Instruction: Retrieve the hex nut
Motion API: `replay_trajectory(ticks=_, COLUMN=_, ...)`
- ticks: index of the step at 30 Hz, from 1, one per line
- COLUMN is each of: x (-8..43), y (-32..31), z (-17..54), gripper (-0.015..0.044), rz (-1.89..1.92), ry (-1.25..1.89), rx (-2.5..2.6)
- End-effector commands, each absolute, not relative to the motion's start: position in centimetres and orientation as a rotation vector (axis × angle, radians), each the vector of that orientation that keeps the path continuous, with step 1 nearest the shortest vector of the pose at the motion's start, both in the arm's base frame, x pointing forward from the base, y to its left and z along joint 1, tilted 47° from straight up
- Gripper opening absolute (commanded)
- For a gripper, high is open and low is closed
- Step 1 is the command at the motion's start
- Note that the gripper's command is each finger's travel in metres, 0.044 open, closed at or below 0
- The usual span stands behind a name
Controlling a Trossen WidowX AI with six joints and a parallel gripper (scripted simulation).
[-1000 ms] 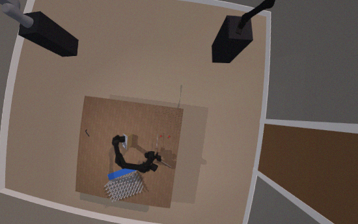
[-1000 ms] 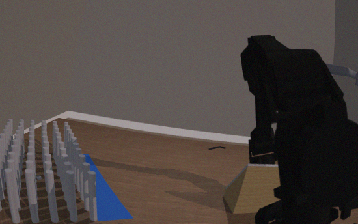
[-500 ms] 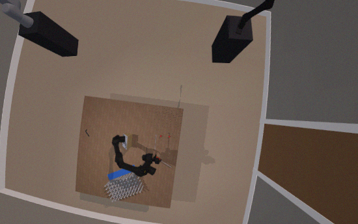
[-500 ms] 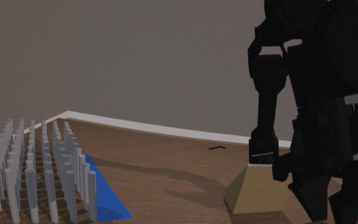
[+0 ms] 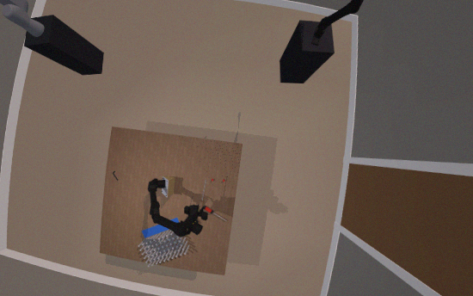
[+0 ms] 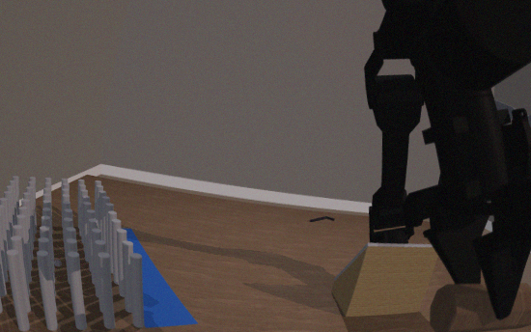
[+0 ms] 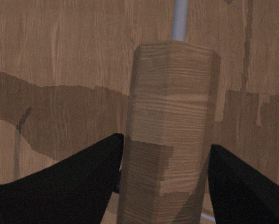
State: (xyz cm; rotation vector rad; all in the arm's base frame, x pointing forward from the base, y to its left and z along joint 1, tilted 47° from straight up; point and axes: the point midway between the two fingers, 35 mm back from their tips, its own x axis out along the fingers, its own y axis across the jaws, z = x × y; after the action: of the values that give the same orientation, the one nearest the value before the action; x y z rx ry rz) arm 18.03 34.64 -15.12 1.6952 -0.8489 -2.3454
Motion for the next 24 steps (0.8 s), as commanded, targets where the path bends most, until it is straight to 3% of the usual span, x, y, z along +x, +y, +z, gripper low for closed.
replay_trajectory(ticks=1, x=20.2, y=34.5, z=-12.6, gripper=0.0, rz=-2.327, ry=-0.941, rx=1.809)
replay_trajectory(ticks=24, x=28.5, y=27.5, z=-1.8, gripper=0.0, rz=-2.003, ry=-1.646, rx=2.33)
